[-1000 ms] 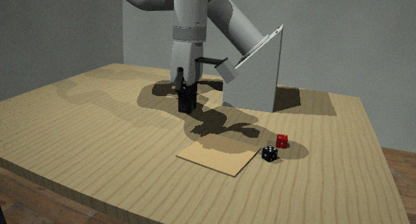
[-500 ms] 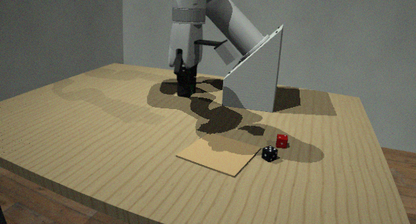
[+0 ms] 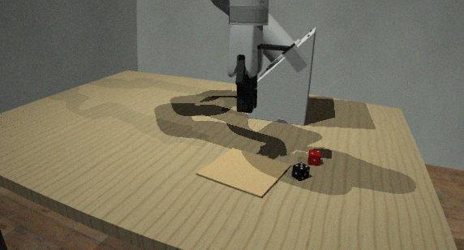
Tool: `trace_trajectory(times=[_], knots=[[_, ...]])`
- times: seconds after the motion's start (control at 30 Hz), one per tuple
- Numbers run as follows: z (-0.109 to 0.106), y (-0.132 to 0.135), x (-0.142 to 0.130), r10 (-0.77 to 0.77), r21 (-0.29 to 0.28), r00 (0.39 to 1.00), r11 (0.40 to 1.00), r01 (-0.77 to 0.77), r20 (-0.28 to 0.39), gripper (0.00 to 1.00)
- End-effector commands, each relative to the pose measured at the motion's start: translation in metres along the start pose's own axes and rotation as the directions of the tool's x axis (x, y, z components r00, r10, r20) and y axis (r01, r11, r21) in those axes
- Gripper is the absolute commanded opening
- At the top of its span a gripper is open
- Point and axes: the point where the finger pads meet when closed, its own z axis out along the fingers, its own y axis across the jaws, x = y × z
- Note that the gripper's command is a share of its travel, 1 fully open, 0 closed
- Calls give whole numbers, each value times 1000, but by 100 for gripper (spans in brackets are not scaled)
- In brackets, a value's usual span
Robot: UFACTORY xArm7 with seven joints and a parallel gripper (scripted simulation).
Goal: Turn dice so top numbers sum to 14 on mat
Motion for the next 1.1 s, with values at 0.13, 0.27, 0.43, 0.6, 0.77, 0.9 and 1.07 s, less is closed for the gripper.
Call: trace_trajectory(times=[0.13, 0.27, 0.43, 0.6, 0.77, 0.9, 1.07], knots=[[2, 8, 20, 7, 12, 999, 1000, -8, 43, 21], [2, 8, 20, 7, 12, 999, 1000, -8, 43, 21], [4, 8, 19, 7, 12, 999, 1000, -8, 43, 21], [12, 8, 19, 7, 12, 999, 1000, -8, 43, 21], [31, 8, 18, 7, 12, 999, 1000, -8, 43, 21], [40, 7, 18, 7, 12, 999, 1000, -8, 43, 21], [65, 7, 17, 7, 12, 999, 1000, -8, 43, 21]])
